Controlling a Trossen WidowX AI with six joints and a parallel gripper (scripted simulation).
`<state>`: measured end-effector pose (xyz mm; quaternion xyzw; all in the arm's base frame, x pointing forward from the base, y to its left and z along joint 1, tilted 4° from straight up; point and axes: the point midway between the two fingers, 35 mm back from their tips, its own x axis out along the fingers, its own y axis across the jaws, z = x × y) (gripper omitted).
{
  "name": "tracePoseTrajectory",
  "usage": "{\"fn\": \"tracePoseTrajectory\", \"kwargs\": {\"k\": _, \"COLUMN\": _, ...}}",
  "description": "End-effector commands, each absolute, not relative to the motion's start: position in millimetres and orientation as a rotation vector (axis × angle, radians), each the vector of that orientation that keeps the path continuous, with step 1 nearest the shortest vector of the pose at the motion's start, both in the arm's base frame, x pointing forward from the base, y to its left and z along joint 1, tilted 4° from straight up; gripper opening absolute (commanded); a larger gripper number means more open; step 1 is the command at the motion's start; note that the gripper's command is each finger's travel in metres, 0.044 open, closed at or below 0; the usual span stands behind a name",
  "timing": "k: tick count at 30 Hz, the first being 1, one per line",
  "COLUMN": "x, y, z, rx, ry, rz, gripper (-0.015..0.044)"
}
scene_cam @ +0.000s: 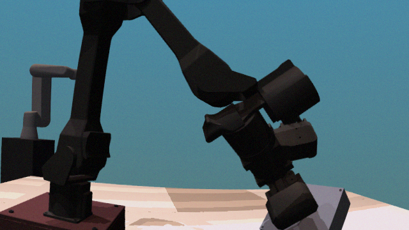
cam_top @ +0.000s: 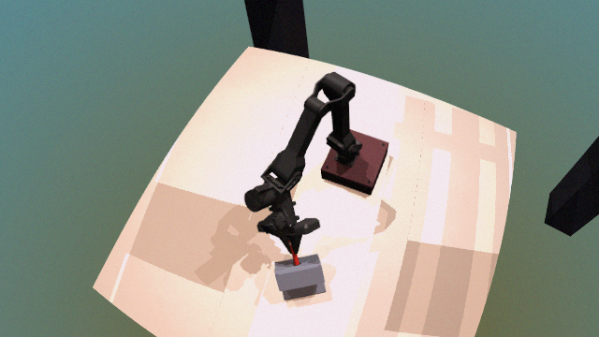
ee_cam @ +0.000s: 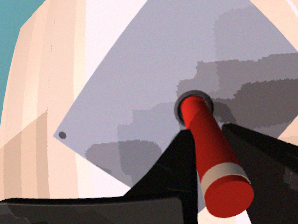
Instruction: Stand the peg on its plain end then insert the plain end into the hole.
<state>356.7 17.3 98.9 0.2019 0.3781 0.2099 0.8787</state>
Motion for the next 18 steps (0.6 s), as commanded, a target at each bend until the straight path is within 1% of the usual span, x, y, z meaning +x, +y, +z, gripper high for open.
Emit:
{"fn": "tracePoseTrajectory", "kwargs": {"k": 1, "x": 359.8, "y": 18.5, "z": 97.8, "rx": 0.42, "ry": 0.785, "rz": 0.434, "gripper": 0.0}}
{"fn": "tracePoseTrajectory", "kwargs": {"k": 18, "x": 366.8, "y": 24.8, "z": 90.9, "rx": 0.42, "ry": 0.785, "rz": 0.434, "gripper": 0.0}}
